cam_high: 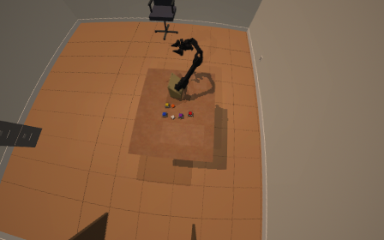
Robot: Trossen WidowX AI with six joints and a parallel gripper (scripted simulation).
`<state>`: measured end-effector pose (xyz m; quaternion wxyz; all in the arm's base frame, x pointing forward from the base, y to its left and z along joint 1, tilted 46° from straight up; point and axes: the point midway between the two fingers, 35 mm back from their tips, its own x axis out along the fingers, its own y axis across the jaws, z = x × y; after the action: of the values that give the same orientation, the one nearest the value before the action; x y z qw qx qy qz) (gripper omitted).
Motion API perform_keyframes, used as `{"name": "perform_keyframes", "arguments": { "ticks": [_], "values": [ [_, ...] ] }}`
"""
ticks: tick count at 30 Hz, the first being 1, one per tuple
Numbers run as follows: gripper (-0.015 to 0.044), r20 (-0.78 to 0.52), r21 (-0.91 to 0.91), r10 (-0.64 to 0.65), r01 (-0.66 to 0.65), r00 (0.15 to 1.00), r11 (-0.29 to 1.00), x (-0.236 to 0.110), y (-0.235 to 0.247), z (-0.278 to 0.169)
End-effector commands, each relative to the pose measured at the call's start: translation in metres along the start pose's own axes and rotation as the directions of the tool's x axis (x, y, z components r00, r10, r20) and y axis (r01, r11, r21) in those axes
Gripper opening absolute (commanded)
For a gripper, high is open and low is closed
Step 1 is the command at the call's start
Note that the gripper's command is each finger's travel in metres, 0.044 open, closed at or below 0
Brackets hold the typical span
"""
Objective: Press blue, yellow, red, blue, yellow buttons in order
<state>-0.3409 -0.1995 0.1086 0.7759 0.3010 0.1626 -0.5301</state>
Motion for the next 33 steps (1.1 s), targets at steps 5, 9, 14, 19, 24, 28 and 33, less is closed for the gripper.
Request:
{"name": "perform_keyframes", "arguments": {
  "ticks": [5,9,14,19,24,28,33],
  "values": [
    [0.0400,-0.076,-0.025,0.133,-0.135,0.988,0.991,0.060,0.021,0.021],
    [0.0400,-0.160,-0.042,0.247,-0.257,0.956,0.966,0.115,0.049,0.035],
    [0.0400,-0.292,-0.053,0.382,-0.414,0.877,0.909,0.186,0.103,0.046],
    [0.0400,-0.430,-0.050,0.476,-0.547,0.767,0.836,0.244,0.167,0.045],
    [0.0400,-0.568,-0.035,0.525,-0.656,0.634,0.754,0.289,0.239,0.031],
    [0.0400,-0.674,-0.017,0.531,-0.729,0.514,0.684,0.314,0.299,0.010],
    [0.0400,-0.794,0.010,0.492,-0.801,0.358,0.598,0.330,0.375,-0.026]
  ]
}}
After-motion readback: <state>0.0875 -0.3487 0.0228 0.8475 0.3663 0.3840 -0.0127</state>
